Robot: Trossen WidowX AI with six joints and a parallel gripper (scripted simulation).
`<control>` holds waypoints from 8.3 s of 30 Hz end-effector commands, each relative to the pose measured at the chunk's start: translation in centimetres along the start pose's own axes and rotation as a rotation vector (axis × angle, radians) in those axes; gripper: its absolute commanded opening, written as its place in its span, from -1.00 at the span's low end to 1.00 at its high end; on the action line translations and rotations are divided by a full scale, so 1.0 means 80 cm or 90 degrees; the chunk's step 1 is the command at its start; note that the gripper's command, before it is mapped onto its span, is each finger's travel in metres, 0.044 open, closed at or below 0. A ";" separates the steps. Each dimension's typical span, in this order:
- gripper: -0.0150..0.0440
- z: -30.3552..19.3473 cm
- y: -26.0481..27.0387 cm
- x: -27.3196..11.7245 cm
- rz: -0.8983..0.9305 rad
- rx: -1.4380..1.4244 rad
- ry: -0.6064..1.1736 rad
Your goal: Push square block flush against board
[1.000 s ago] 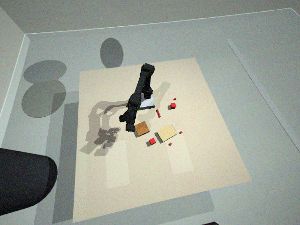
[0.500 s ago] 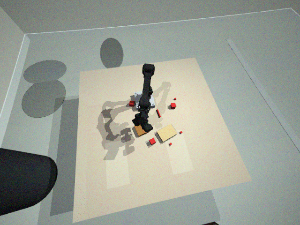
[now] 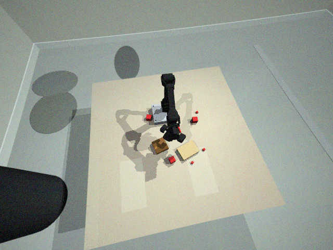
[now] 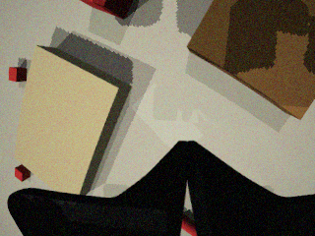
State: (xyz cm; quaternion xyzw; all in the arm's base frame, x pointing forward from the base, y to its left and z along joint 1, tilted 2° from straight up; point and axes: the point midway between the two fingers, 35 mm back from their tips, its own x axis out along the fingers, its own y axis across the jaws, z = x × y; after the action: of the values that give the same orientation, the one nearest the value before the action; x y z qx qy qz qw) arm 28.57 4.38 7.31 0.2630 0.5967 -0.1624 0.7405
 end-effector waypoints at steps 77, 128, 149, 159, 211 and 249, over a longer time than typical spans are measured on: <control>-0.49 -0.192 -0.043 0.057 -0.079 -0.228 0.110; -0.49 -0.195 -0.046 0.057 -0.079 -0.228 0.111; -0.49 -0.160 -0.031 0.064 -0.079 -0.228 0.109; -0.49 -0.148 -0.027 0.063 -0.080 -0.228 0.109; -0.49 0.200 -0.098 0.099 -0.118 0.328 0.050; -0.49 0.177 -0.078 0.098 -0.117 0.328 0.051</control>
State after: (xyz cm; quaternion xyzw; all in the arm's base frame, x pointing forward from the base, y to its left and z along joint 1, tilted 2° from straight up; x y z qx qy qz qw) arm 38.10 -7.94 0.81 0.3929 0.5827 -0.3653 0.6105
